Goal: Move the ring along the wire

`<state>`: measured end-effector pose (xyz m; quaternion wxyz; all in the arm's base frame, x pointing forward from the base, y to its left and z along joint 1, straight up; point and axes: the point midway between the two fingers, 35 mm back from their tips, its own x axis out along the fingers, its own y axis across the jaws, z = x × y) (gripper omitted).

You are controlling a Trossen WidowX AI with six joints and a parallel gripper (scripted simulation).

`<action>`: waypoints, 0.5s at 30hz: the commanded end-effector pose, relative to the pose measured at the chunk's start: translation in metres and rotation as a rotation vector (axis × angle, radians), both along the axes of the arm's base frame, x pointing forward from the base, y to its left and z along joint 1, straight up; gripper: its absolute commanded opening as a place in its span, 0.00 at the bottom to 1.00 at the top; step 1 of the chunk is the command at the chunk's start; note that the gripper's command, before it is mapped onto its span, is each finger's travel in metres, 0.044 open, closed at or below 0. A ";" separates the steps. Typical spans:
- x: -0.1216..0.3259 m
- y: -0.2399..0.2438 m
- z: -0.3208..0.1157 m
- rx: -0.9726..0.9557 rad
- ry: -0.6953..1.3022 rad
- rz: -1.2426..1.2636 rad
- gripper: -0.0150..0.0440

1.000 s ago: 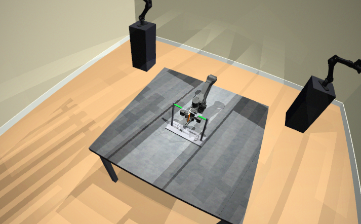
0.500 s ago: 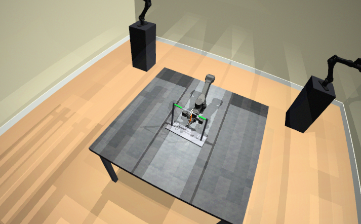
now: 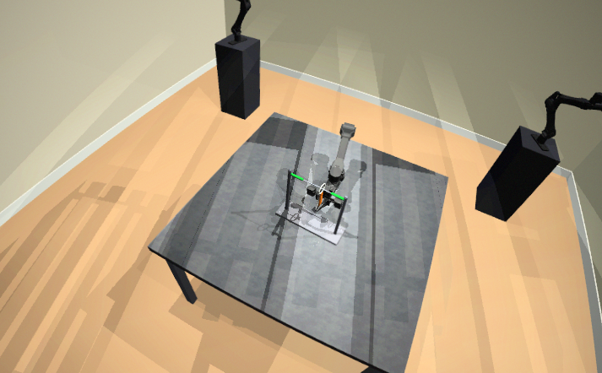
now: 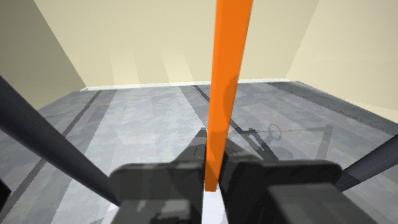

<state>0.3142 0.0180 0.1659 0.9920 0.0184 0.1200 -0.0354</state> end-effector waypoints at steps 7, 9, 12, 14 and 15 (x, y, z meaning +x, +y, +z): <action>0.002 0.010 0.001 0.006 -0.004 0.008 0.00; 0.002 0.012 0.001 0.004 -0.004 0.013 0.00; 0.002 0.015 0.001 0.002 -0.005 0.021 0.00; 0.003 0.017 0.001 0.000 -0.005 0.027 0.00; 0.003 0.017 0.001 -0.001 -0.005 0.030 0.00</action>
